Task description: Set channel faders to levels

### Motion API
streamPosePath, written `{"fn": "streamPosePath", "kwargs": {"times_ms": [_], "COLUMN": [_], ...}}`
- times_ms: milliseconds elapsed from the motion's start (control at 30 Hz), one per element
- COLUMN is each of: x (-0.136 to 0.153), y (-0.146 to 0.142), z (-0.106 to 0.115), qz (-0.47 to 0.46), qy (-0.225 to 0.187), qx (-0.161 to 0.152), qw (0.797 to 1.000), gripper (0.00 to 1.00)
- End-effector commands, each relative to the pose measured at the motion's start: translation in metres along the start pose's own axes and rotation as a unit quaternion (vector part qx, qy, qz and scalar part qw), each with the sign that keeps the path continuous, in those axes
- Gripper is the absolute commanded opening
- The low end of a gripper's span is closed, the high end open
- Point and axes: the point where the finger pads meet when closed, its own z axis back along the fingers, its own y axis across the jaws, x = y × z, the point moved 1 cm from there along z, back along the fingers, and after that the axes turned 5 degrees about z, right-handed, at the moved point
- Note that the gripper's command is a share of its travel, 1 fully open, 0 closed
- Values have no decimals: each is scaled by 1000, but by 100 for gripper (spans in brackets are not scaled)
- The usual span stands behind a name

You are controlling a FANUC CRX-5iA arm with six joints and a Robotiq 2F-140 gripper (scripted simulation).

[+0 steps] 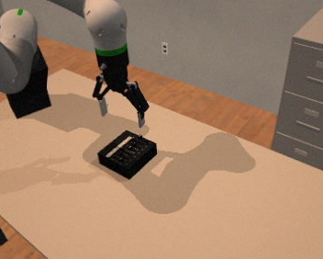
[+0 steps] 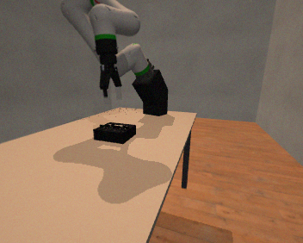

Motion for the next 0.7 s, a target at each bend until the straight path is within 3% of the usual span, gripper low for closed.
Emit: {"fn": "streamPosePath", "kwargs": {"times_ms": [0, 367, 533, 667], "x": [0, 1, 10, 23], "y": [1, 2, 7, 15], "z": [1, 0, -8, -18], "qz": [-91, -69, 42, 163], "qy": [-40, -40, -40, -42], "qx": [13, 12, 7, 2], "qw": [995, 997, 998, 986], "gripper": [100, 100, 100, 100]}}
